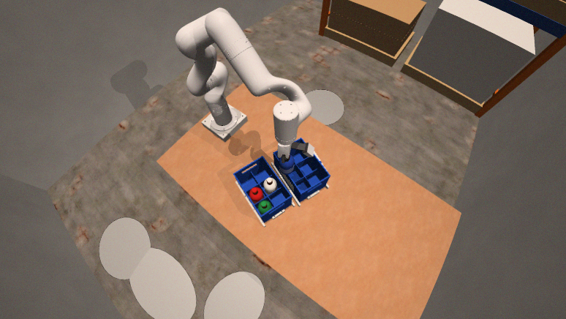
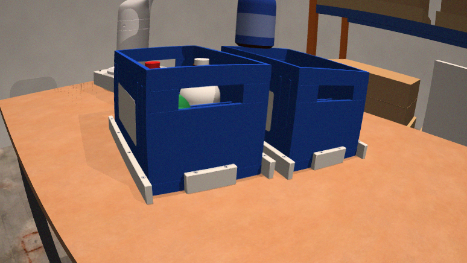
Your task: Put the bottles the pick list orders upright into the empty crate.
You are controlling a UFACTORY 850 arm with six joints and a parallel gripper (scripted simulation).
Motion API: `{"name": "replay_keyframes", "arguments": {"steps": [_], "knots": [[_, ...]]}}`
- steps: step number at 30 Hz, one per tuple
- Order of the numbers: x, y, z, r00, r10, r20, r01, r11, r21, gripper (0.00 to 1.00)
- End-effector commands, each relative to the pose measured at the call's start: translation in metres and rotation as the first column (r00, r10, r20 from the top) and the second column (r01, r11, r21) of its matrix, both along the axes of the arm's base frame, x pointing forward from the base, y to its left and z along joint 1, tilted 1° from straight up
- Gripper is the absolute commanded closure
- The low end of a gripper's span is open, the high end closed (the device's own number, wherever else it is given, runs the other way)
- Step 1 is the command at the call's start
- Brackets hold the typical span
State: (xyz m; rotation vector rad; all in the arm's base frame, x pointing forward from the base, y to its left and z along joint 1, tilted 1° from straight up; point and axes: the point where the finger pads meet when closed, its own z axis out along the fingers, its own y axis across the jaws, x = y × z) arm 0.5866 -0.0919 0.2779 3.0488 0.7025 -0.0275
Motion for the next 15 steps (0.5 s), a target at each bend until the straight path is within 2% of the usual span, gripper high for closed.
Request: {"name": "replay_keyframes", "arguments": {"steps": [1,15], "knots": [[0.005,0.004,0.001,1.000,0.000,0.002,0.000,1.000,0.000,1.00],[0.023,0.023,0.001,1.000,0.000,0.002,0.000,1.000,0.000,1.00]]}}
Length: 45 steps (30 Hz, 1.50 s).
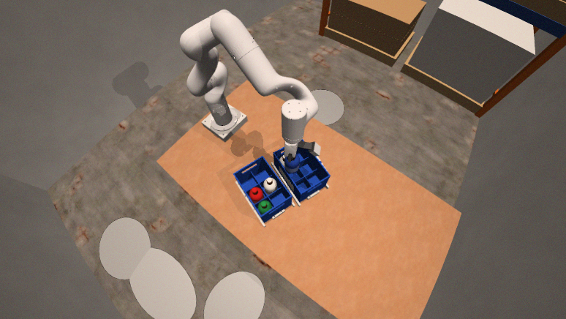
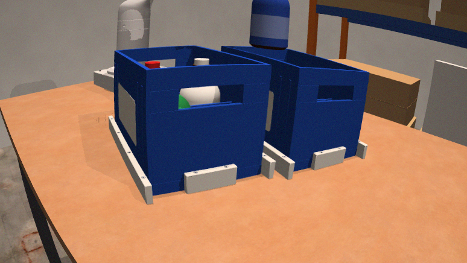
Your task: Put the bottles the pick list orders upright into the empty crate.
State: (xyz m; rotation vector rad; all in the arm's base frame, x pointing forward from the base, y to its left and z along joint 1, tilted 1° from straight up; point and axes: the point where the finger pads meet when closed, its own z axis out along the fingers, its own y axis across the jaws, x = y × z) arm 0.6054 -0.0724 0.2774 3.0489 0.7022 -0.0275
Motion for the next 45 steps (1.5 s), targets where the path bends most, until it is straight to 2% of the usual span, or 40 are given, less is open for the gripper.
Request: {"name": "replay_keyframes", "arguments": {"steps": [1,8,45], "knots": [[0.004,0.003,0.001,1.000,0.000,0.002,0.000,1.000,0.000,1.00],[0.016,0.016,0.001,1.000,0.000,0.002,0.000,1.000,0.000,1.00],[0.011,0.012,0.001,1.000,0.000,0.002,0.000,1.000,0.000,1.00]]}}
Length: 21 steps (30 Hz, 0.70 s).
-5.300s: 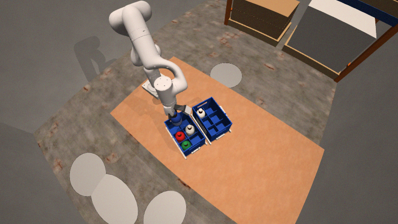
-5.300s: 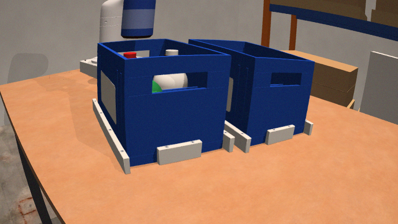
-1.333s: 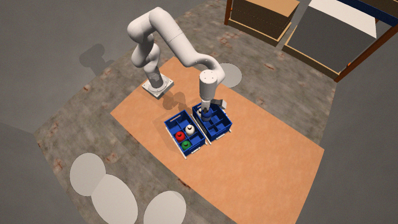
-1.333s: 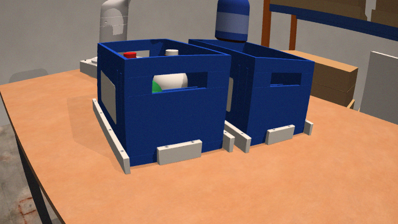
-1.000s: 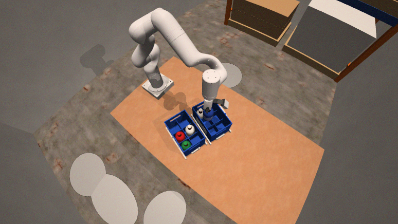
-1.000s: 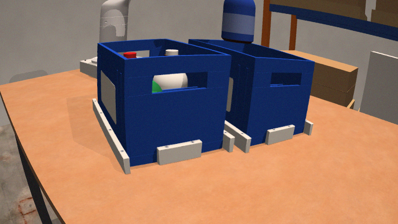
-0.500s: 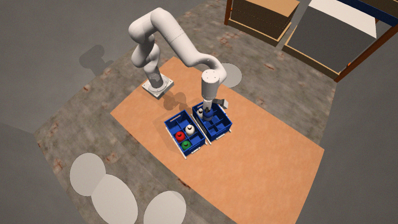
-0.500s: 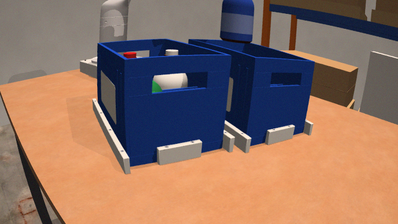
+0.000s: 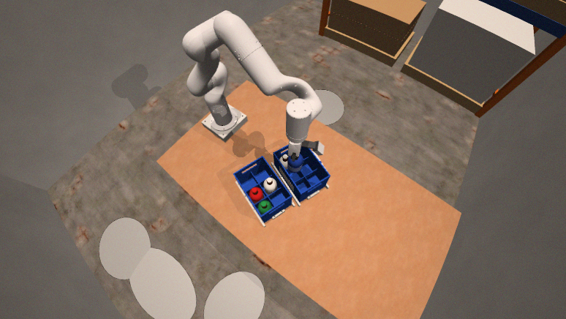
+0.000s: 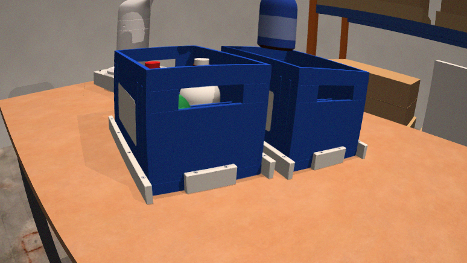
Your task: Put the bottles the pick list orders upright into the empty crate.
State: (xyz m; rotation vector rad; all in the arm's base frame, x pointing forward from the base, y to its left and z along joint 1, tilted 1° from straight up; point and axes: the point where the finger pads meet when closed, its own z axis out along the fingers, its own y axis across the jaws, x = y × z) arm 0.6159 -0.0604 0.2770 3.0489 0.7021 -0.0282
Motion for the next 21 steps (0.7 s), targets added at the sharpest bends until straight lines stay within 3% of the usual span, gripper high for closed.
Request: {"name": "replay_keyframes", "arguments": {"steps": [1,21], "knots": [[0.0005,-0.0003,0.0013,1.000,0.000,0.003,0.000,1.000,0.000,1.00],[-0.0001,-0.0008,-0.0036,1.000,0.000,0.003,0.000,1.000,0.000,1.00]]}}
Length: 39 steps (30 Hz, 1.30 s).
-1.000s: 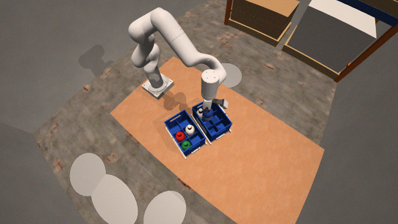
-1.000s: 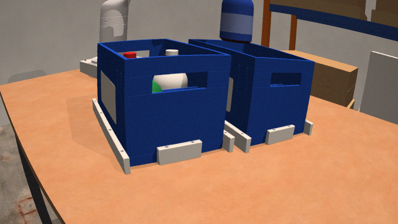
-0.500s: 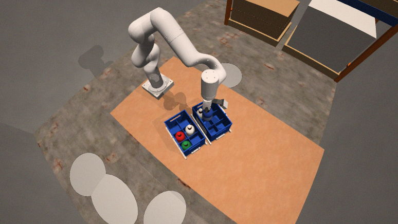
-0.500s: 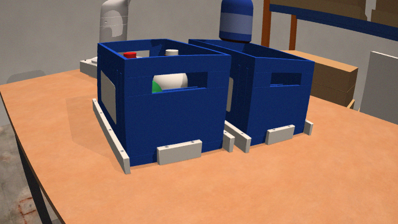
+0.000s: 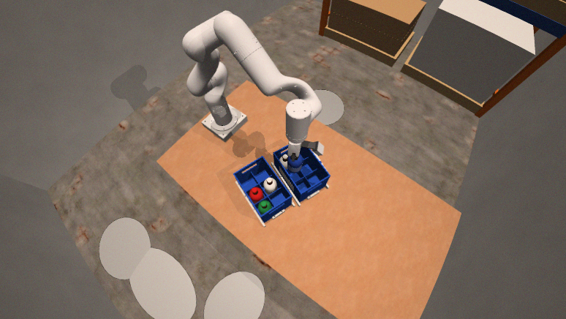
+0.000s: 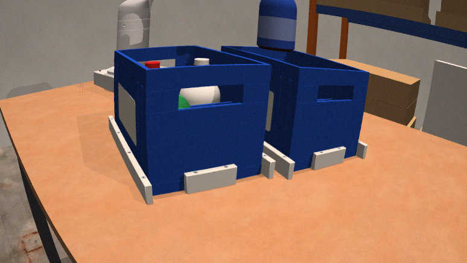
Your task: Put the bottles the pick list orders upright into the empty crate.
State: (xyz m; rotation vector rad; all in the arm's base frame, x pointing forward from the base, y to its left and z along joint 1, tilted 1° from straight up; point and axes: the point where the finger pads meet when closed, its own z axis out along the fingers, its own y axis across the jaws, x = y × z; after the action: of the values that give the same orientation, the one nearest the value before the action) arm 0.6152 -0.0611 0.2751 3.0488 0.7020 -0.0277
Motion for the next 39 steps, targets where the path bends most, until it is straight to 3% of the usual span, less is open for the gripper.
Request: {"name": "replay_keyframes", "arguments": {"steps": [1,39], "knots": [[0.001,0.000,-0.003,1.000,0.000,0.002,0.000,1.000,0.000,1.00],[0.000,-0.001,-0.035,1.000,0.000,0.002,0.000,1.000,0.000,1.00]]}}
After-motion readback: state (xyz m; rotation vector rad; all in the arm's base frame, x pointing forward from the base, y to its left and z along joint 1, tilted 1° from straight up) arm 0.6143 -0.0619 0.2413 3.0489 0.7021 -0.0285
